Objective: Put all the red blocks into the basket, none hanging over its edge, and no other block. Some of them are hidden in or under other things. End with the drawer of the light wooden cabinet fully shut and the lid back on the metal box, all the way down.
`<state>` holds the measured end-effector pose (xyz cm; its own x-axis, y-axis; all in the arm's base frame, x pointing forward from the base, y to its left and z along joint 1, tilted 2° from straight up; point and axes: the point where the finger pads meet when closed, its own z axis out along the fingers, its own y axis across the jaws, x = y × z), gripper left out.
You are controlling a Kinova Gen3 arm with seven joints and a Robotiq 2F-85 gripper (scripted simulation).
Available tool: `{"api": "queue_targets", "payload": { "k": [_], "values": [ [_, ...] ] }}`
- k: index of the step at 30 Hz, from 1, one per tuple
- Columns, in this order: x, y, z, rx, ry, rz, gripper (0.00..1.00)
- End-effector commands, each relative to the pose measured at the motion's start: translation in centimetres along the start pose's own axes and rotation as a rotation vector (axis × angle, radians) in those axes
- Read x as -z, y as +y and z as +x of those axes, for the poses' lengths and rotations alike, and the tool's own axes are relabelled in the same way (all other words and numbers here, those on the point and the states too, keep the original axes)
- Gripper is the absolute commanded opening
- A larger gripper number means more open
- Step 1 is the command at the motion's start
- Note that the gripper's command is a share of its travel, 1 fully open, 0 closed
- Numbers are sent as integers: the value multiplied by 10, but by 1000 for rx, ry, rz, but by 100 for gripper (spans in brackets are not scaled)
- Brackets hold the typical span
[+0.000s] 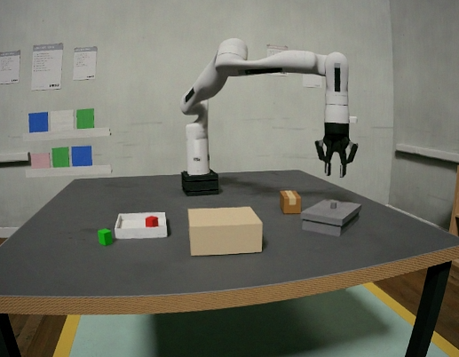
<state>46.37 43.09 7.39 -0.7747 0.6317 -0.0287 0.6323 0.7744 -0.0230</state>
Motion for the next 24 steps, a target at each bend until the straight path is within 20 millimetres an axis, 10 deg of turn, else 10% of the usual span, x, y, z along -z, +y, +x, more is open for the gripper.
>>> {"api": "queue_targets", "payload": {
  "k": [1, 24],
  "values": [
    [-7, 1, 0, 0, 0, -2, 48],
    [-57, 1, 0, 0, 0, -2, 48]
  ]
}}
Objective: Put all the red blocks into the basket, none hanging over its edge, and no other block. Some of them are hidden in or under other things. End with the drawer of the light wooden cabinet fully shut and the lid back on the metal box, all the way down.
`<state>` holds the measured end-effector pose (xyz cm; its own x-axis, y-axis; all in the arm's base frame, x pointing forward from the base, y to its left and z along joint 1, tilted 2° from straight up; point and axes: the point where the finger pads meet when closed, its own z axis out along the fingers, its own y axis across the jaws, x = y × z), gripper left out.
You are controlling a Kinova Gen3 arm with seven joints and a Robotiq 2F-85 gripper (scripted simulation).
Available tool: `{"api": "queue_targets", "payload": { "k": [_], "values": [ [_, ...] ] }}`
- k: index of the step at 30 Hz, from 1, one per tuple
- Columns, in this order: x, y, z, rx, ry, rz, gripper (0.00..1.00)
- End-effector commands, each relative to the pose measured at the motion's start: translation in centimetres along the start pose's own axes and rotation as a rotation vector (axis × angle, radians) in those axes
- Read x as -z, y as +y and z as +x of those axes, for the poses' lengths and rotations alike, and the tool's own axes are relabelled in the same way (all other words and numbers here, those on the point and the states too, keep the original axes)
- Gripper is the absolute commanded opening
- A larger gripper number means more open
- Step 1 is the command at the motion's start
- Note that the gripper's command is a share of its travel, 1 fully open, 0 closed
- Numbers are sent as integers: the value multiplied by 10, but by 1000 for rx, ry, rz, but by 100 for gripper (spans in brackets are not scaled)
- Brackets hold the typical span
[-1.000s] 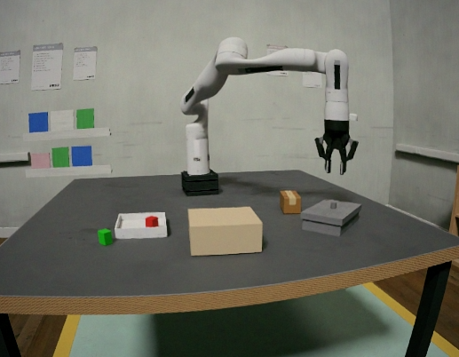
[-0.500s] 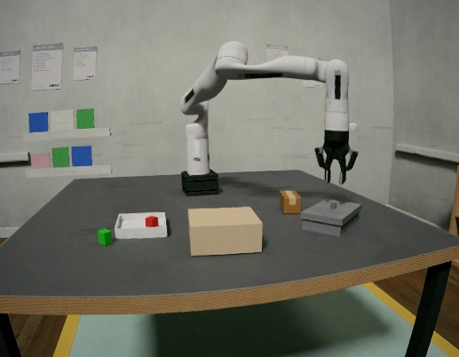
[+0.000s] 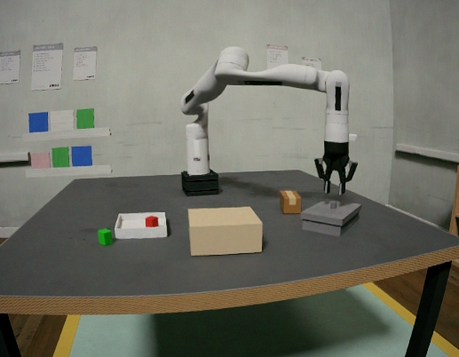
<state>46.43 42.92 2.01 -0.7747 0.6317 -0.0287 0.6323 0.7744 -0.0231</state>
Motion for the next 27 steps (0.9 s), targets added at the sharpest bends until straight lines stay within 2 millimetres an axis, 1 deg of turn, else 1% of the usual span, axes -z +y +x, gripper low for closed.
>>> {"api": "queue_targets", "payload": {
  "k": [1, 11, 27],
  "values": [
    [-4, 1, 0, 0, 0, -2, 48],
    [-11, 1, 0, 0, 0, -2, 48],
    [-11, 1, 0, 0, 0, -2, 48]
  ]
}}
